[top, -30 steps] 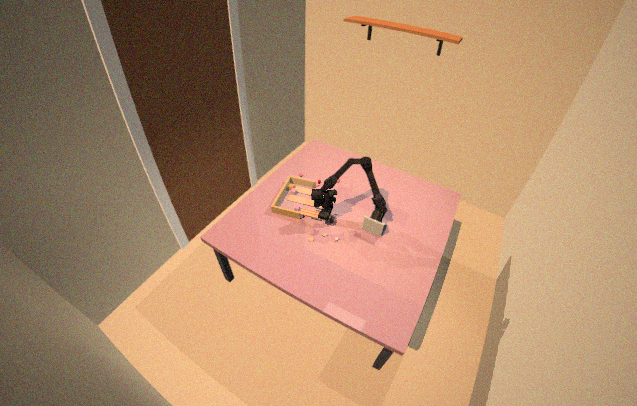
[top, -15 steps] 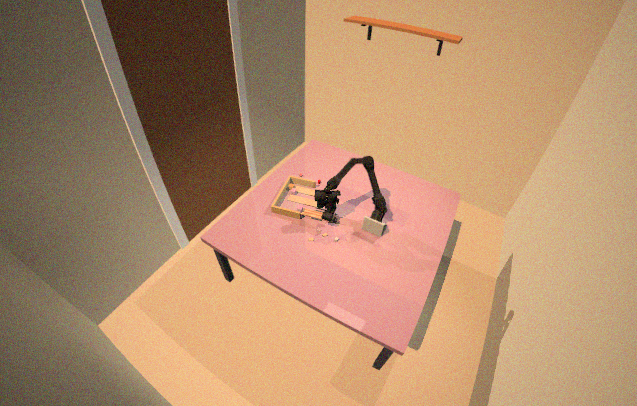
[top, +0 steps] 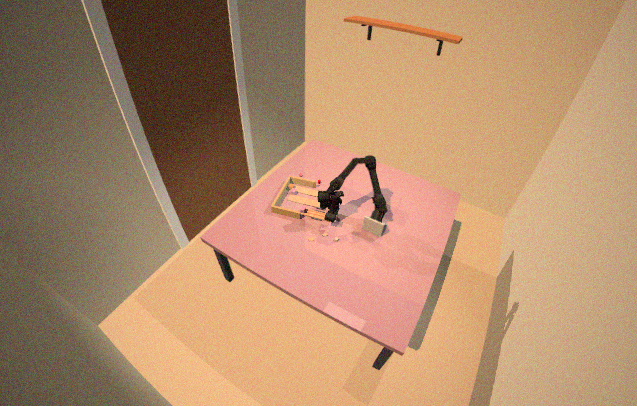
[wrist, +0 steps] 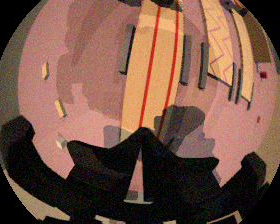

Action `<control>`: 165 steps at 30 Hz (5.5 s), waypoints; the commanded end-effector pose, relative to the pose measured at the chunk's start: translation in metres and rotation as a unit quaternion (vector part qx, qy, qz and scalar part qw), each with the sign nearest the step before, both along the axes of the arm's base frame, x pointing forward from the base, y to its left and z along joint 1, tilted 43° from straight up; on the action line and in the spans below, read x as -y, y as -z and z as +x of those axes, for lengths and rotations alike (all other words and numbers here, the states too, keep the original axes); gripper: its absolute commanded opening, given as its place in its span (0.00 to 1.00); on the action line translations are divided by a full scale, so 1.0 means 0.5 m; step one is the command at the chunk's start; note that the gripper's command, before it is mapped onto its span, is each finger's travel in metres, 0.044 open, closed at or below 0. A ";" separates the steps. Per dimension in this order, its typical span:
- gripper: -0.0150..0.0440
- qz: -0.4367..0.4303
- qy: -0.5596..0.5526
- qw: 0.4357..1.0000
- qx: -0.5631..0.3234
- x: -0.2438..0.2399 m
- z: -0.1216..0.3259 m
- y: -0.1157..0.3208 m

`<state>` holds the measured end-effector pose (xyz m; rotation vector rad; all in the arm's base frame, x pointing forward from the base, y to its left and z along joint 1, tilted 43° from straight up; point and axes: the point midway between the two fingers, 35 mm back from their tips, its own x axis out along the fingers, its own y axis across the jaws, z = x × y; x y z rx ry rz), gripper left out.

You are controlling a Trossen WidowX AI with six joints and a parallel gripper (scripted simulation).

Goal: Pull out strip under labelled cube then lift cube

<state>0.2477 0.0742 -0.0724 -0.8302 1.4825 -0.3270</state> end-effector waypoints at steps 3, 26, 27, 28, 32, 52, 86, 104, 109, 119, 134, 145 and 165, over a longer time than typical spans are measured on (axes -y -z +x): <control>0.25 -0.007 0.007 1.000 -0.015 0.021 -0.034 0.004; 0.25 -0.008 0.007 1.000 -0.016 0.037 -0.089 -0.004; 0.25 -0.008 0.007 1.000 -0.016 0.037 -0.092 -0.005; 0.25 -0.008 0.007 1.000 -0.016 0.038 -0.094 -0.005; 0.25 -0.008 0.007 1.000 -0.016 0.041 -0.103 -0.007; 0.25 -0.008 0.007 1.000 -0.016 0.043 -0.110 -0.008; 0.61 -0.006 0.015 1.000 -0.009 -0.051 -0.033 -0.065; 1.00 -0.005 0.015 1.000 -0.007 -0.104 0.083 -0.063; 1.00 -0.005 0.015 1.000 -0.007 -0.119 0.115 -0.062; 1.00 -0.004 0.015 1.000 -0.006 -0.146 0.181 -0.058; 1.00 -0.004 0.015 1.000 -0.005 -0.168 0.271 -0.047; 0.68 -0.004 0.015 1.000 -0.004 -0.148 0.275 -0.024; 0.68 -0.005 0.015 1.000 -0.004 -0.102 0.280 0.023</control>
